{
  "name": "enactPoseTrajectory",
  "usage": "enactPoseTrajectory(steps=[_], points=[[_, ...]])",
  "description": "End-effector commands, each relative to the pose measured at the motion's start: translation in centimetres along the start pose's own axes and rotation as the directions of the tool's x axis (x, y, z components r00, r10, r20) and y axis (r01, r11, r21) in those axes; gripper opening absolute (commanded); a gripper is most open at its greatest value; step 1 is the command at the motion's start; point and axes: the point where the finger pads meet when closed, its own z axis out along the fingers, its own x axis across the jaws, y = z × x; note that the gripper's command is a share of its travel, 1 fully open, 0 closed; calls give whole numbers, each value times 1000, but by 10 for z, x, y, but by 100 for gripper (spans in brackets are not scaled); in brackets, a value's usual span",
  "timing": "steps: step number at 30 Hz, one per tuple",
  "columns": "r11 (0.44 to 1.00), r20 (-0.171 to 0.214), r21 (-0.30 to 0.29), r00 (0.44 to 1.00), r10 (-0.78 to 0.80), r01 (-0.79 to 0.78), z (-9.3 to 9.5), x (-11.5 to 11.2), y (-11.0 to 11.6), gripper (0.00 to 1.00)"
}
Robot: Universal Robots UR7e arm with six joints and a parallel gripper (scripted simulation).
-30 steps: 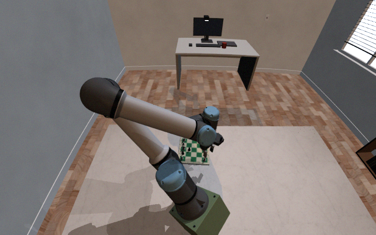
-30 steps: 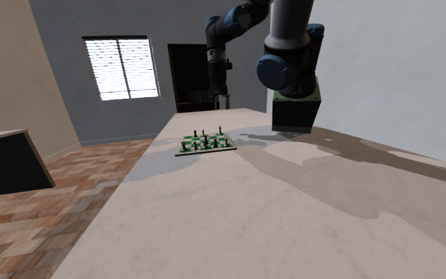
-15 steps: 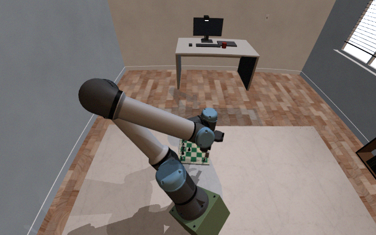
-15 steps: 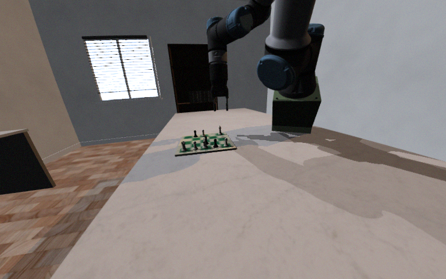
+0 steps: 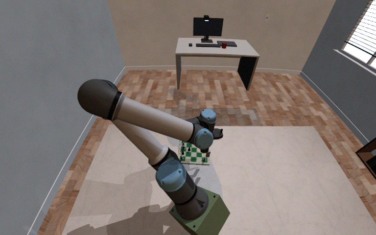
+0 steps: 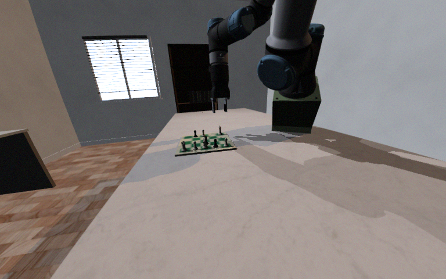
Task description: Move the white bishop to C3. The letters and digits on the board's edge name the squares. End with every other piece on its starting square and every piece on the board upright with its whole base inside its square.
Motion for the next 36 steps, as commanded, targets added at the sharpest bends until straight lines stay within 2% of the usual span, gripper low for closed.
enactPoseTrajectory(steps=[1,11,30,31,36], points=[[996,0,1,996,-87,87,1,-2,1,100],[977,0,1,977,-214,214,2,-4,4,100],[967,0,1,967,-255,255,3,-5,5,100],[967,0,1,967,-255,255,3,-5,5,73],[967,0,1,967,-255,255,3,-5,5,73]])
